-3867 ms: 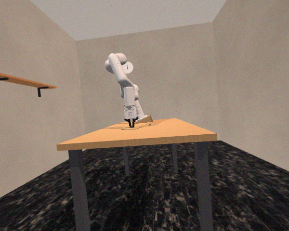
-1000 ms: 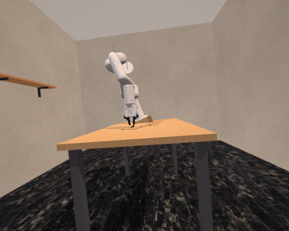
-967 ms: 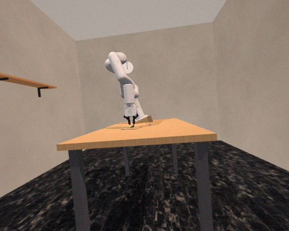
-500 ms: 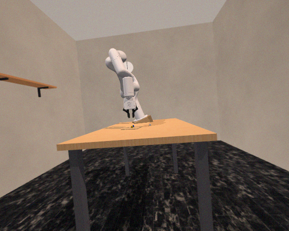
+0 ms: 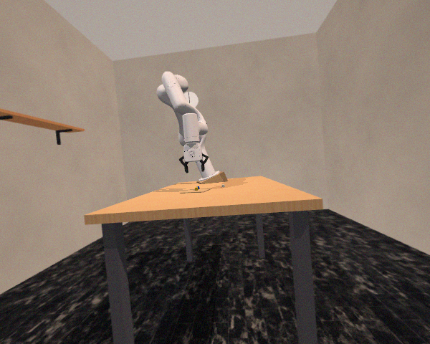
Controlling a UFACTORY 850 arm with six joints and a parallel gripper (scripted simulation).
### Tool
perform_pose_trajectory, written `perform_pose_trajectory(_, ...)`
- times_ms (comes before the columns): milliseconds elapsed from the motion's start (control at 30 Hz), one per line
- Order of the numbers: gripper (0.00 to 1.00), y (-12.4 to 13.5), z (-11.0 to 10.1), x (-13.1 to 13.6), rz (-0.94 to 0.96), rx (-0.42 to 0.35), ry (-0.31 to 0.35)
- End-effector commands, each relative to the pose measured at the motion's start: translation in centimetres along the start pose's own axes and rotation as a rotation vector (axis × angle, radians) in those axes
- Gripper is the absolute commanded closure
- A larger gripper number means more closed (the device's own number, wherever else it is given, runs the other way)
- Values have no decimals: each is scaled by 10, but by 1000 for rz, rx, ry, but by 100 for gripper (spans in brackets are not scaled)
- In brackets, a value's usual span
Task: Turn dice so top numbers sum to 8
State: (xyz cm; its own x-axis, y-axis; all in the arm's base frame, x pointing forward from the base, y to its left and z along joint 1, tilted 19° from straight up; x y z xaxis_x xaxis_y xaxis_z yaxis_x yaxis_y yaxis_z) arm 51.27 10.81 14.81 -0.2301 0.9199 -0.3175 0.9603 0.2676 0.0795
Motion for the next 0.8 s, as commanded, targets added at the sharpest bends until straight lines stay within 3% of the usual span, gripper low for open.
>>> perform_pose_trajectory(0, 0, 1, -1, 0, 0, -2, 0)
perform_pose_trajectory(367, 0, 0, 0, 2, -2, -2, 0)
perform_pose_trajectory(400, 0, -4, 1, 13, -17, -2, 1)
perform_pose_trajectory(467, 0, -26, 9, 67, -91, -2, 2)
perform_pose_trajectory(533, 0, -26, 9, 67, -91, -2, 2)
perform_pose_trajectory(567, 0, -43, 13, 100, -139, -2, 2)
perform_pose_trajectory(600, 0, -43, 13, 100, -139, -2, 2)
perform_pose_trajectory(633, 0, -61, 17, 127, -182, -2, 1)
perform_pose_trajectory(667, 0, -61, 17, 127, -182, -2, 1)
perform_pose_trajectory(700, 0, -74, 20, 146, -213, -2, 1)
perform_pose_trajectory(767, 0, -74, 20, 146, -213, -2, 1)
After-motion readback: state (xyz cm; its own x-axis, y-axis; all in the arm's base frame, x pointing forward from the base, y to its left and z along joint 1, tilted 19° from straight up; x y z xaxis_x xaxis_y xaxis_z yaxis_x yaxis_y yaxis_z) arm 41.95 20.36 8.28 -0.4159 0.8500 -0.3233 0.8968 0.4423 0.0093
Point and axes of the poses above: the point where the finger pads meet when closed, its own z axis out along the fingers, its own x axis across the jaws, y = z × x, the point moved 2 cm from there along -z, back along the fingers, and after that the axes turned 7 degrees about -z, right-handed, at the moved point
